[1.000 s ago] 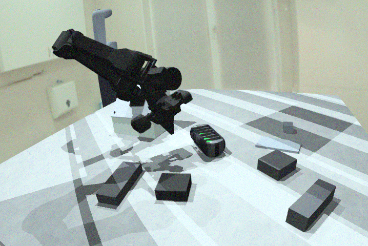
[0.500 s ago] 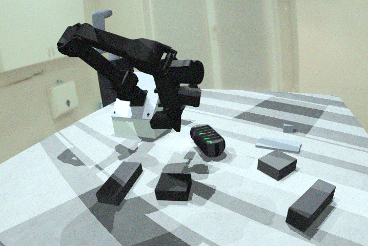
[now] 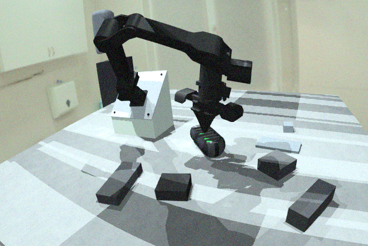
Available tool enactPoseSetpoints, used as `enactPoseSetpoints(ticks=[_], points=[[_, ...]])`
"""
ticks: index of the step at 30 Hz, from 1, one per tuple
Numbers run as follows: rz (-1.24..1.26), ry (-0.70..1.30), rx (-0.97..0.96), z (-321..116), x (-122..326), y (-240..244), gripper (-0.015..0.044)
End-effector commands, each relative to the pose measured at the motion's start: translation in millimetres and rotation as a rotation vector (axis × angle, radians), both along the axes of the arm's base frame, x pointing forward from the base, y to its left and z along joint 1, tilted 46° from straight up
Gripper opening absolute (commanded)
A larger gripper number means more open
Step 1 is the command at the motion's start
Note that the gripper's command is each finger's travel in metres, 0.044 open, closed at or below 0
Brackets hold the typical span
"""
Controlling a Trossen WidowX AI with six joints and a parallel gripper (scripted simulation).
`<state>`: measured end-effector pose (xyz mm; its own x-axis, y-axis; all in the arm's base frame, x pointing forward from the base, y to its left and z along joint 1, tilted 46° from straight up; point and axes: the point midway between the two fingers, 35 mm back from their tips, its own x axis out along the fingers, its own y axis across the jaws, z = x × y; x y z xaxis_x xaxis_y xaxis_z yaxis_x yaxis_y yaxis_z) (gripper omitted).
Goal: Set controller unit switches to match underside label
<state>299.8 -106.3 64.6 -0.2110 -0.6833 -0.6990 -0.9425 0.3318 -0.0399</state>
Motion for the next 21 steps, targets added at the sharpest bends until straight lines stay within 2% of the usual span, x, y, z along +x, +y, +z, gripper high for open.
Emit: enactPoseSetpoints(ticks=[1,9,21], points=[[0.196,0.246,0.000,-11,22,6,0.0000],[0.536,0.723,0.020,-41,57,22,0.0000],[0.548,0.737,0.021,-45,58,18,0.0000]])
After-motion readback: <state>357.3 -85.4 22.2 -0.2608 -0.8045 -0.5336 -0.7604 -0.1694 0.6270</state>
